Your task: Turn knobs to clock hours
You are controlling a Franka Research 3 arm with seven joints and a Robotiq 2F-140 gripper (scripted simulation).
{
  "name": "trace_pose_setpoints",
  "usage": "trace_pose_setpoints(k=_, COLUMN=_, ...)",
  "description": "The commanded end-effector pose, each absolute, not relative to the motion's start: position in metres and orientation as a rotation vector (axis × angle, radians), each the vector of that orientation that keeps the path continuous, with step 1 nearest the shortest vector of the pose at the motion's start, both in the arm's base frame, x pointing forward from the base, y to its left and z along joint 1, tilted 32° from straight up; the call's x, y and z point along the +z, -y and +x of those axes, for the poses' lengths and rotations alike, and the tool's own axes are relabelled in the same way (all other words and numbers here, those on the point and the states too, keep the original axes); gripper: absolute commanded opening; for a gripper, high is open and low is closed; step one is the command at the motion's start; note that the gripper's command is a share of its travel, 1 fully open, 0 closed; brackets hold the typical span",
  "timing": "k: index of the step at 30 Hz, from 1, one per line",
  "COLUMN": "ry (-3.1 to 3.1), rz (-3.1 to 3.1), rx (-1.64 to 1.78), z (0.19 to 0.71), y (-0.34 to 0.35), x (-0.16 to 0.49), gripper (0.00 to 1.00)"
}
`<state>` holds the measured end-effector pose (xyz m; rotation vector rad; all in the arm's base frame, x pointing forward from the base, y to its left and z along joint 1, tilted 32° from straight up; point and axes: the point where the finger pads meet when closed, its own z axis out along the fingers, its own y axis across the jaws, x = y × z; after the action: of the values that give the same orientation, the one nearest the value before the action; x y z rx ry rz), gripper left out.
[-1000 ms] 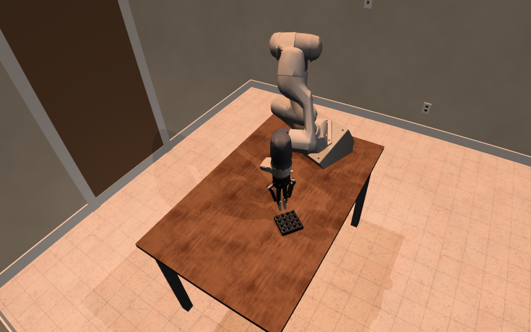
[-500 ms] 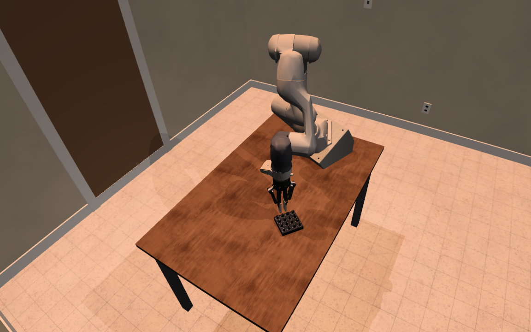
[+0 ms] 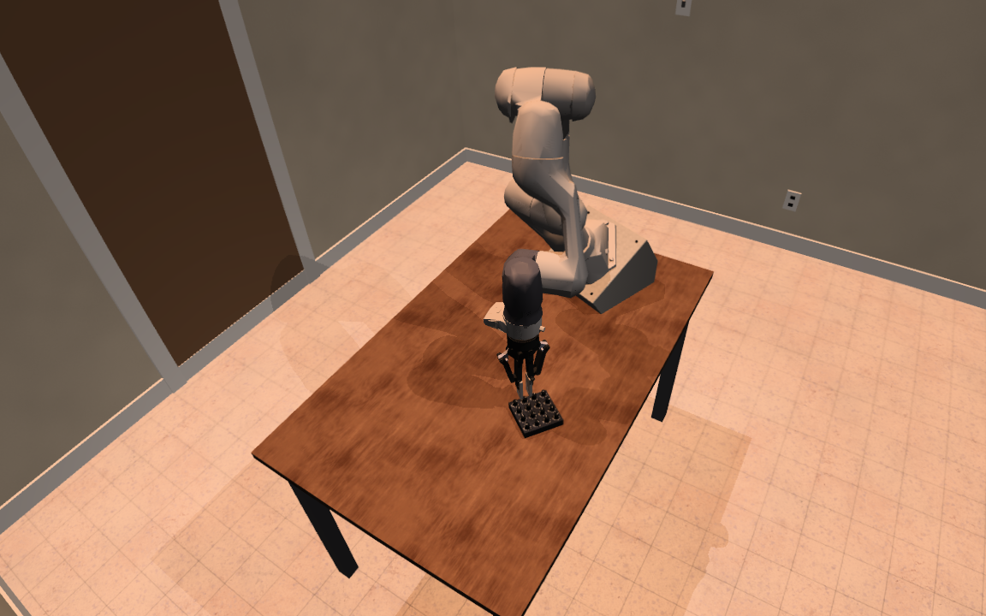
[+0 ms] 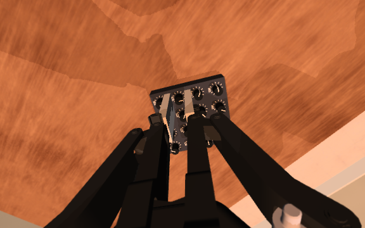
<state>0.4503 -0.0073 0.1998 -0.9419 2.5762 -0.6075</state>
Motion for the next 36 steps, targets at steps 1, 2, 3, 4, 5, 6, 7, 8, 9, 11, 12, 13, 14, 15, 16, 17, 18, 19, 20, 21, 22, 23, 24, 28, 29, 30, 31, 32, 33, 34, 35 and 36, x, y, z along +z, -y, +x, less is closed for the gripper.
trace_pose_setpoints(k=1, ry=-2.566, rz=-0.938, rx=-0.61, z=0.4536, y=0.0065, x=0.1997, gripper=0.12)
trace_pose_setpoints(k=2, ry=-2.566, rz=-0.938, rx=-0.611, z=0.4539, y=0.0067, x=0.1991, gripper=0.12)
trace_pose_setpoints(k=3, ry=-2.566, rz=-0.938, rx=-0.611, z=0.4542, y=0.0069, x=0.1986, gripper=0.12)
trace_pose_setpoints(k=4, ry=-2.566, rz=-0.938, rx=-0.611, z=0.4544, y=0.007, x=0.1981, gripper=0.12)
trace_pose_setpoints(k=5, ry=-2.566, rz=-0.938, rx=-0.611, z=0.4546, y=0.0071, x=0.1977, gripper=0.12)
trace_pose_setpoints(k=6, ry=-2.566, rz=-0.938, rx=-0.61, z=0.4548, y=0.0072, x=0.1974, gripper=0.12)
trace_pose_setpoints(k=7, ry=-2.566, rz=-0.938, rx=-0.61, z=0.4549, y=0.0073, x=0.1971, gripper=0.12)
trace_pose_setpoints(k=8, ry=-2.566, rz=-0.938, rx=-0.61, z=0.4551, y=0.0073, x=0.1969, gripper=0.12)
trace_pose_setpoints(k=9, ry=-2.566, rz=-0.938, rx=-0.61, z=0.4552, y=0.0074, x=0.1967, gripper=0.12)
trace_pose_setpoints(k=11, ry=-2.566, rz=-0.938, rx=-0.61, z=0.4553, y=0.0075, x=0.1965, gripper=0.12)
trace_pose_setpoints(k=12, ry=-2.566, rz=-0.938, rx=-0.61, z=0.4553, y=0.0075, x=0.1964, gripper=0.12)
trace_pose_setpoints(k=13, ry=-2.566, rz=-0.938, rx=-0.61, z=0.4553, y=0.0075, x=0.1963, gripper=0.12)
trace_pose_setpoints(k=14, ry=-2.566, rz=-0.938, rx=-0.61, z=0.4554, y=0.0075, x=0.1963, gripper=0.12)
trace_pose_setpoints(k=15, ry=-2.566, rz=-0.938, rx=-0.61, z=0.4554, y=0.0075, x=0.1963, gripper=0.12)
trace_pose_setpoints(k=16, ry=-2.566, rz=-0.938, rx=-0.61, z=0.4554, y=0.0075, x=0.1963, gripper=0.12)
trace_pose_setpoints(k=17, ry=-2.566, rz=-0.938, rx=-0.61, z=0.4554, y=0.0075, x=0.1963, gripper=0.12)
trace_pose_setpoints(k=18, ry=-2.566, rz=-0.938, rx=-0.61, z=0.4554, y=0.0075, x=0.1963, gripper=0.12)
trace_pose_setpoints(k=19, ry=-2.566, rz=-0.938, rx=-0.61, z=0.4554, y=0.0075, x=0.1963, gripper=0.12)
trace_pose_setpoints(k=20, ry=-2.566, rz=-0.938, rx=-0.61, z=0.4554, y=0.0075, x=0.1963, gripper=0.12)
trace_pose_setpoints(k=21, ry=-2.566, rz=-0.938, rx=-0.61, z=0.4554, y=0.0075, x=0.1963, gripper=0.12)
trace_pose_setpoints(k=22, ry=-2.566, rz=-0.938, rx=-0.61, z=0.4554, y=0.0075, x=0.1963, gripper=0.12)
trace_pose_setpoints(k=23, ry=-2.566, rz=-0.938, rx=-0.61, z=0.4554, y=0.0075, x=0.1963, gripper=0.12)
trace_pose_setpoints(k=24, ry=-2.566, rz=-0.938, rx=-0.61, z=0.4554, y=0.0075, x=0.1963, gripper=0.12)
trace_pose_setpoints(k=28, ry=-2.566, rz=-0.938, rx=-0.61, z=0.4554, y=0.0075, x=0.1963, gripper=0.12)
trace_pose_setpoints(k=29, ry=-2.566, rz=-0.938, rx=-0.61, z=0.4554, y=0.0075, x=0.1963, gripper=0.12)
trace_pose_setpoints(k=30, ry=-2.566, rz=-0.938, rx=-0.61, z=0.4554, y=0.0075, x=0.1963, gripper=0.12)
trace_pose_setpoints(k=31, ry=-2.566, rz=-0.938, rx=-0.61, z=0.4554, y=0.0075, x=0.1963, gripper=0.12)
trace_pose_setpoints(k=32, ry=-2.566, rz=-0.938, rx=-0.61, z=0.4554, y=0.0075, x=0.1963, gripper=0.12)
trace_pose_setpoints(k=33, ry=-2.566, rz=-0.938, rx=-0.61, z=0.4554, y=0.0075, x=0.1963, gripper=0.12)
trace_pose_setpoints(k=34, ry=-2.566, rz=-0.938, rx=-0.61, z=0.4554, y=0.0075, x=0.1963, gripper=0.12)
trace_pose_setpoints(k=35, ry=-2.566, rz=-0.938, rx=-0.61, z=0.4554, y=0.0075, x=0.1963, gripper=0.12)
trace_pose_setpoints(k=36, ry=-2.566, rz=-0.938, rx=-0.61, z=0.4554, y=0.0075, x=0.1963, gripper=0.12)
